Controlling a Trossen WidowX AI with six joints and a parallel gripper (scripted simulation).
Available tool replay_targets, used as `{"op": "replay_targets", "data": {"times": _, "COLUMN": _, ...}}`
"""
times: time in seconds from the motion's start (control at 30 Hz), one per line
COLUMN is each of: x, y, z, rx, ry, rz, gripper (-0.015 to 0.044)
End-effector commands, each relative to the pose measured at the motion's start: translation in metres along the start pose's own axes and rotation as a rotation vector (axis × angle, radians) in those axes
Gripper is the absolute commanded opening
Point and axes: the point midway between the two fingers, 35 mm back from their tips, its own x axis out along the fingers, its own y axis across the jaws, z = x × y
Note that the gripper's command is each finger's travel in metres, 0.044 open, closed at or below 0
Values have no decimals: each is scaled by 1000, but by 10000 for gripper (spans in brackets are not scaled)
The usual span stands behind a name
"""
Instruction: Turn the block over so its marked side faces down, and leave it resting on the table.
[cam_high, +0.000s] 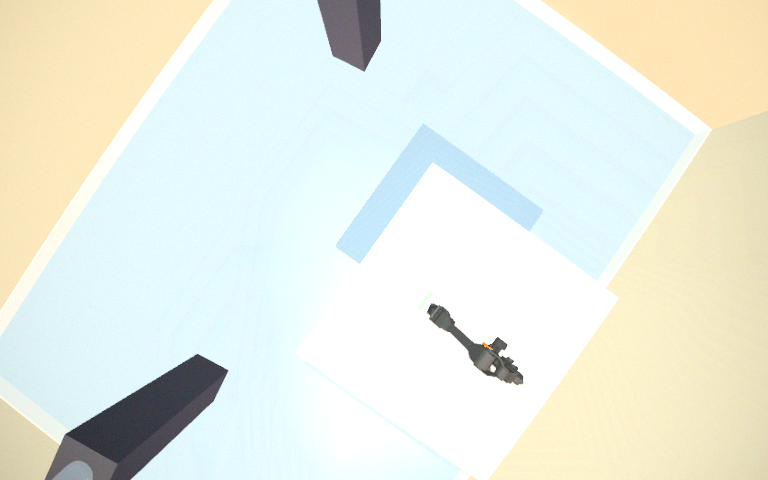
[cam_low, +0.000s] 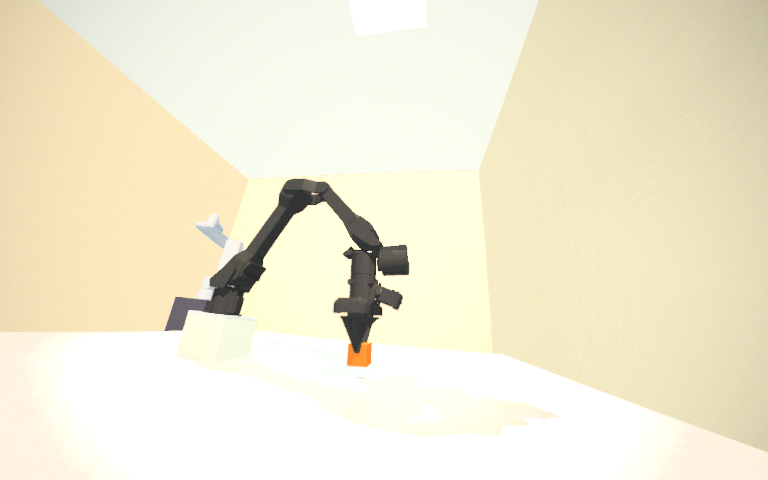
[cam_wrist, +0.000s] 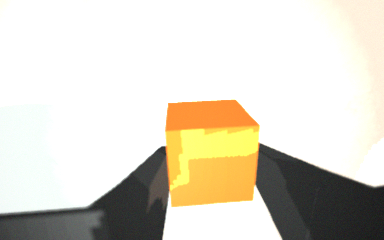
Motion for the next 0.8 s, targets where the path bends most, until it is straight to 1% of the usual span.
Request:
{"op": "replay_targets", "data": {"times": 0.0, "x": 3, "y": 0, "z": 0, "rx": 2, "ry": -58, "rz": 0, "gripper": 0}}
{"op": "replay_targets", "data": {"times": 0.77, "x": 6, "y": 0, "z": -6, "rx": 2, "ry": -420, "rz": 0, "gripper": 0}}
